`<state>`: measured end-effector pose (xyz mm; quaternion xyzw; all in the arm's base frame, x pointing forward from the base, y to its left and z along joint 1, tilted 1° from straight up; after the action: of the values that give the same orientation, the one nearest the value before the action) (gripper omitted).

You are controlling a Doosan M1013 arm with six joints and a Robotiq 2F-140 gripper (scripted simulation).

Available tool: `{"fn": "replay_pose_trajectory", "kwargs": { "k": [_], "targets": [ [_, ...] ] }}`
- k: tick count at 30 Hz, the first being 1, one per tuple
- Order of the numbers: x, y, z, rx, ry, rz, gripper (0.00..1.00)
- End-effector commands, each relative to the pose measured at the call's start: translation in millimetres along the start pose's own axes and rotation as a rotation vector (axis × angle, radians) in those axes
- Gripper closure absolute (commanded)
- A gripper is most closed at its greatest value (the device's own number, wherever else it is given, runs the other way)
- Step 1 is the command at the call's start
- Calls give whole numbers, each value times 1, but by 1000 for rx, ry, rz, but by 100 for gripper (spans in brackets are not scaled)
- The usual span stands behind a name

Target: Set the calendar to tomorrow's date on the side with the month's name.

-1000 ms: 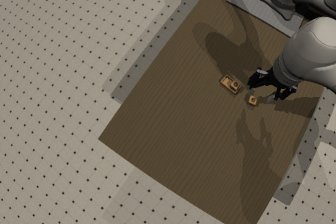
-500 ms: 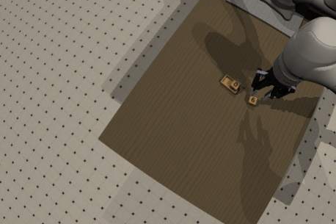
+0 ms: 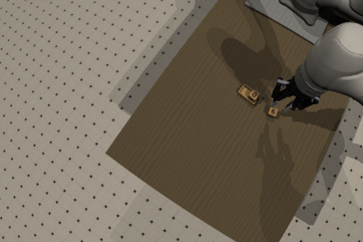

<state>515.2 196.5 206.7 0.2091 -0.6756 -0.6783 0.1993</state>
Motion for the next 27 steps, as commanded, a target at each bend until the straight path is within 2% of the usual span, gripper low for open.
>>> {"fn": "replay_pose_trajectory", "kwargs": {
  "k": [1, 11, 27],
  "targets": [
    [0, -1, 0, 0, 0, 0, 72],
    [0, -6, 0, -1, 0, 0, 72],
    [0, -25, 0, -1, 0, 0, 72]
  ]
}}
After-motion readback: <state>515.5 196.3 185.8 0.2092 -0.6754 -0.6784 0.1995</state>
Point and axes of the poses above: the point where the finger pads meet when closed, its own y axis back along the fingers, its own z axis across the jaws, x = y × z, the point moved 9 cm from there along y, back along the fingers, and after that the axes turned 13 degrees about y, right-handed, at the moved point
